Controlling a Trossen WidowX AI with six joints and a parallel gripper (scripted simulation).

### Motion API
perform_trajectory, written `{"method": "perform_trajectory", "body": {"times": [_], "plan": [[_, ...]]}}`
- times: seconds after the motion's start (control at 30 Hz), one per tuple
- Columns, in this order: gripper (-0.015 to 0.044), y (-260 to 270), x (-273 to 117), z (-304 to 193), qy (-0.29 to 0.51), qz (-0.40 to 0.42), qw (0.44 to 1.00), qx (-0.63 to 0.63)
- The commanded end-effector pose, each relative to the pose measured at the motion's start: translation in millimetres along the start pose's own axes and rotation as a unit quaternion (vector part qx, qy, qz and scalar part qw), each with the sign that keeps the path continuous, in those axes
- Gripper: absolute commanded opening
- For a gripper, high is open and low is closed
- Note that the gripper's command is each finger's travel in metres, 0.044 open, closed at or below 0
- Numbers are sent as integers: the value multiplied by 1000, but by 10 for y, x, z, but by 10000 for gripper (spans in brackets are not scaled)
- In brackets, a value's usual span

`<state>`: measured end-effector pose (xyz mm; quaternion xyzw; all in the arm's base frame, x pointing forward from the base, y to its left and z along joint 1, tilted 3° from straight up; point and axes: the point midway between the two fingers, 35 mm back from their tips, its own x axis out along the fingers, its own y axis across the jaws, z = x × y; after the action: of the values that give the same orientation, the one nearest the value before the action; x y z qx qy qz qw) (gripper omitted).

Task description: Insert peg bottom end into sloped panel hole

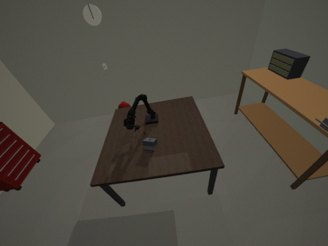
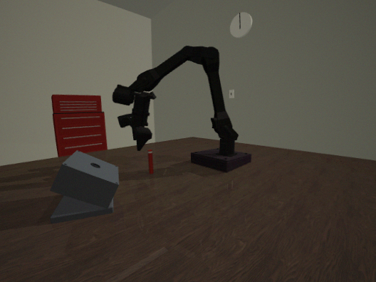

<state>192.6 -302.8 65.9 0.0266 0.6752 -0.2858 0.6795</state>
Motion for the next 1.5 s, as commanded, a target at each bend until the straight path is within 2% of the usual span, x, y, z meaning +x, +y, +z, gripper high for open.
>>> {"method": "perform_trajectory", "body": {"times": [0.0, 0.73, 1.47], "plan": [[440, 238, -147, 44, -4, 33, 999, -34], [440, 1287, -757, -64, 24, 174, 969, -174], [440, 1381, -506, -77, 25, 175, 969, -175]]}}
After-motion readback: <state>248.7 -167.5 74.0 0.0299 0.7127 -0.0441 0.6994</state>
